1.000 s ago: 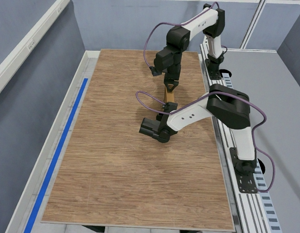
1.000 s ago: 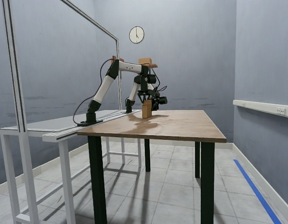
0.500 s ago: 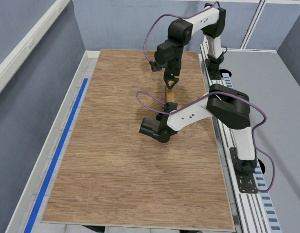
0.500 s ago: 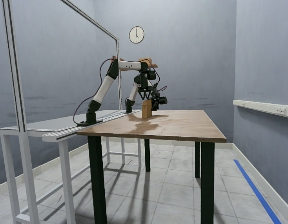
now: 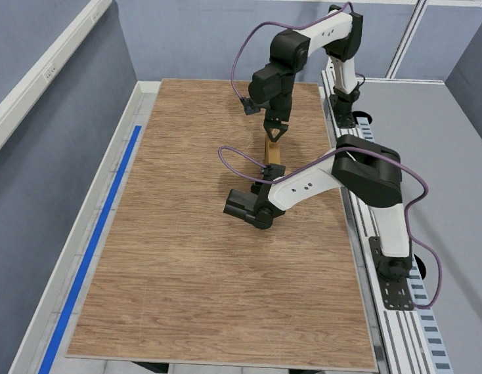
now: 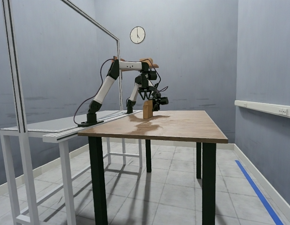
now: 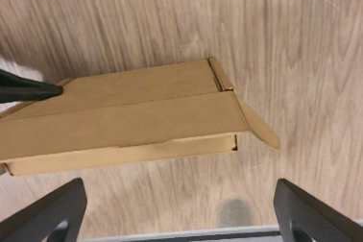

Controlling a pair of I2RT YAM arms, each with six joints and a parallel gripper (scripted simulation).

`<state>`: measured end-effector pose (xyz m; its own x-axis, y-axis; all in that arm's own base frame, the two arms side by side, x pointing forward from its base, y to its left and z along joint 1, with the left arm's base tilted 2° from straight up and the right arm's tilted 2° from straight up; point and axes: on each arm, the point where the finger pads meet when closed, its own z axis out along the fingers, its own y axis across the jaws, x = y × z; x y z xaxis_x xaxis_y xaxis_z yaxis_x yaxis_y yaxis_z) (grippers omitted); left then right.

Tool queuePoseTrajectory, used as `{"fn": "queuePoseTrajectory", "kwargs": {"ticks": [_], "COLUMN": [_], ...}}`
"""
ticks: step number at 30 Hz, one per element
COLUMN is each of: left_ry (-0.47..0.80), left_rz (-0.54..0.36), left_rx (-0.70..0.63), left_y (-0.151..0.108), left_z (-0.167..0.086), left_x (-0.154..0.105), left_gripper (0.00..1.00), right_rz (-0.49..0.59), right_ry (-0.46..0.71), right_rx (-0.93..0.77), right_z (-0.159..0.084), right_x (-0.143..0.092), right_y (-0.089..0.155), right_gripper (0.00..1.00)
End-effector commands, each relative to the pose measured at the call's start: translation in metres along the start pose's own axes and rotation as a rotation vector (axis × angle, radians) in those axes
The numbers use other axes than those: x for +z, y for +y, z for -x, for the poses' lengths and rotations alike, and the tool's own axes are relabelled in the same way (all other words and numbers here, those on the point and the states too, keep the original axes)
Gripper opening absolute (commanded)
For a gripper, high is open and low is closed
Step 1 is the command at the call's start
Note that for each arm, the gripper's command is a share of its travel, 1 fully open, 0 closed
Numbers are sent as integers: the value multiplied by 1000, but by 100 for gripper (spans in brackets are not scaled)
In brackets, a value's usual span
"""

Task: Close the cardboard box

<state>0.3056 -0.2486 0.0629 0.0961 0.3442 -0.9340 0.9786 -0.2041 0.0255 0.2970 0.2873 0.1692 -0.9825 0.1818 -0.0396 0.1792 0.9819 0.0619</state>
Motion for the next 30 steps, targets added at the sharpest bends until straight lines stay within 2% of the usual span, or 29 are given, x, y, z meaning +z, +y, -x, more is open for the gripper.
{"fn": "queuePoseTrajectory", "kwargs": {"ticks": [1, 4, 10, 14, 18, 22, 30], "left_ry": [-4, -4, -4, -4, -4, -4, -4], "left_rz": [8, 8, 8, 8, 8, 8, 8], "left_rx": [52, 52, 52, 52, 52, 52, 52], "left_y": [-1, -1, -1, -1, -1, -1, -1], "left_z": [15, 15, 15, 15, 15, 15, 15], "left_x": [-2, -2, -2, -2, -2, -2, -2], "left_gripper": [45, 45, 45, 45, 45, 45, 45], "right_rz": [-3, -5, 8, -10, 7, -5, -6], "right_ry": [5, 8, -1, 16, -7, 6, 7], "right_rx": [-29, -131, -283, -275, -271, -271, -268], "right_z": [-2, -1, -3, 0, 1, 1, 1], "right_x": [-15, -14, -10, 7, 0, 15, 21], "right_y": [-17, -36, -34, -35, -37, -37, -38], "right_gripper": [54, 54, 54, 54, 54, 54, 54]}}
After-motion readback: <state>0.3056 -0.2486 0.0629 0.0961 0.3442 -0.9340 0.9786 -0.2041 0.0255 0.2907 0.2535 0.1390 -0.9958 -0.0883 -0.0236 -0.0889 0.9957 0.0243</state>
